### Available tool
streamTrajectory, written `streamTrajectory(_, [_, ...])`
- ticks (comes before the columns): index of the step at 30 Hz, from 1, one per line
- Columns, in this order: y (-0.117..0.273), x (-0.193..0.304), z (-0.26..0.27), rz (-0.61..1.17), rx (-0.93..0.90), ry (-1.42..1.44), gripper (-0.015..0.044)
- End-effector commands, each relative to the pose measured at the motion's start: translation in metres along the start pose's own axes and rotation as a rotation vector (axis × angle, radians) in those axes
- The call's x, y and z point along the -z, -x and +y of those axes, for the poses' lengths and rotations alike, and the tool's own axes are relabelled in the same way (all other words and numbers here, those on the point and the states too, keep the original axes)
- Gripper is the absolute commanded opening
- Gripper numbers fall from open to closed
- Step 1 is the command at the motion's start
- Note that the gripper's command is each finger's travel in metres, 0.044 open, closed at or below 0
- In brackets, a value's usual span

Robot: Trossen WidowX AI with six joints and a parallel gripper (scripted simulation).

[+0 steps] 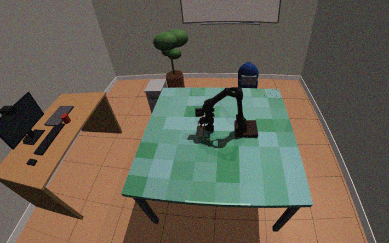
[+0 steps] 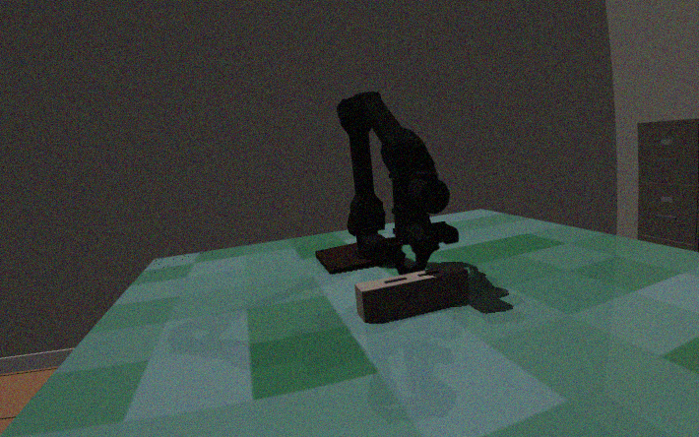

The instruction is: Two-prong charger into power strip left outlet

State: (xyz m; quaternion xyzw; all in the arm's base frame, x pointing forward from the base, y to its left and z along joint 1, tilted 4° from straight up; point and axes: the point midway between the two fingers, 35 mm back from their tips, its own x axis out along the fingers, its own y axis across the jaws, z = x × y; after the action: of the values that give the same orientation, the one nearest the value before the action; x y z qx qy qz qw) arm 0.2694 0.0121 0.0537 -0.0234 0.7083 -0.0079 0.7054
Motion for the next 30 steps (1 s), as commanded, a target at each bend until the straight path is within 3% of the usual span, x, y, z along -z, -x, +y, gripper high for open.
streamTrajectory(1, [0.0004, -0.0065, -0.0006, -0.006, -0.004, -0.001, 0.0000])
streamTrajectory(30, [0.0008, -0.0117, 0.0000, -0.006, -0.004, -0.001, 0.0000])
